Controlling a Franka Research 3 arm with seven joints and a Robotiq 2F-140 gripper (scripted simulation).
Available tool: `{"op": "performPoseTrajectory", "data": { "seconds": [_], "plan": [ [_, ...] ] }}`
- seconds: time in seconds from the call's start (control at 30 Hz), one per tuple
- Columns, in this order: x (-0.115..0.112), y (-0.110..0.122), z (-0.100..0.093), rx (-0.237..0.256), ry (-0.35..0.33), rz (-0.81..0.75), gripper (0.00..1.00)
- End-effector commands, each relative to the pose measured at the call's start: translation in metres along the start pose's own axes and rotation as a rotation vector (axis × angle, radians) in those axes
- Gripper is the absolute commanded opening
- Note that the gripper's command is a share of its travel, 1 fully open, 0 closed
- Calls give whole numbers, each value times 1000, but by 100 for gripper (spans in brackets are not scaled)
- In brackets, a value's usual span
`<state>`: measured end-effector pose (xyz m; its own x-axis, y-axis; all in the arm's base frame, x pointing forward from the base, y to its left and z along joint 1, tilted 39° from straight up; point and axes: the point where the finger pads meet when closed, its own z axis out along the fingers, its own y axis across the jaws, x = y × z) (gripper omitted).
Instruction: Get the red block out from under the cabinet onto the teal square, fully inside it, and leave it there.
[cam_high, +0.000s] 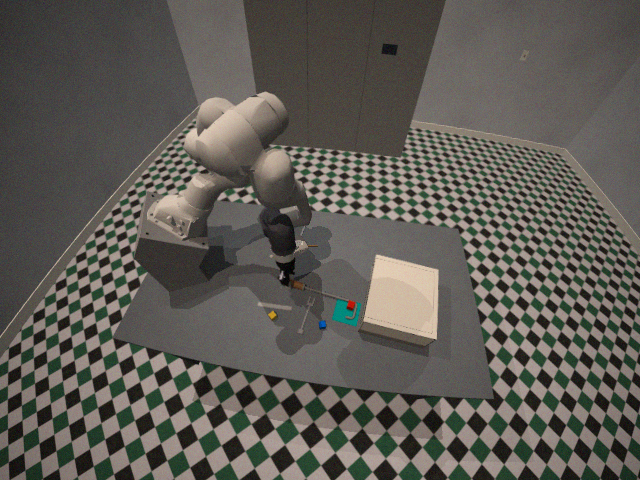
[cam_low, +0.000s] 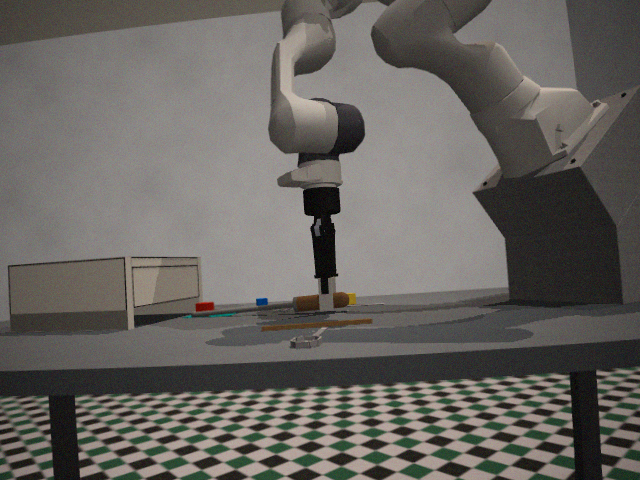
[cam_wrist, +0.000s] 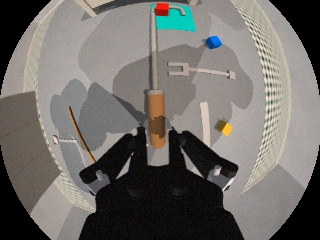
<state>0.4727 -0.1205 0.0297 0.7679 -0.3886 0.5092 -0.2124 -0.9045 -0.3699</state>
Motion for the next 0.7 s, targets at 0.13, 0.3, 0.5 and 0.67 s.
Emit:
{"op": "performPoseTrajectory", "data": {
  "seconds": [0.13, 0.3, 0.5, 0.67],
  "plan": [
    [-8, 14, 0, 0, 0, -9, 0],
    [-10, 19, 0, 0, 0, -10, 0],
    [-14, 26, 0, 0, 0, -10, 0],
    [-15, 29, 0, 0, 0, -10, 0]
  ]
}}
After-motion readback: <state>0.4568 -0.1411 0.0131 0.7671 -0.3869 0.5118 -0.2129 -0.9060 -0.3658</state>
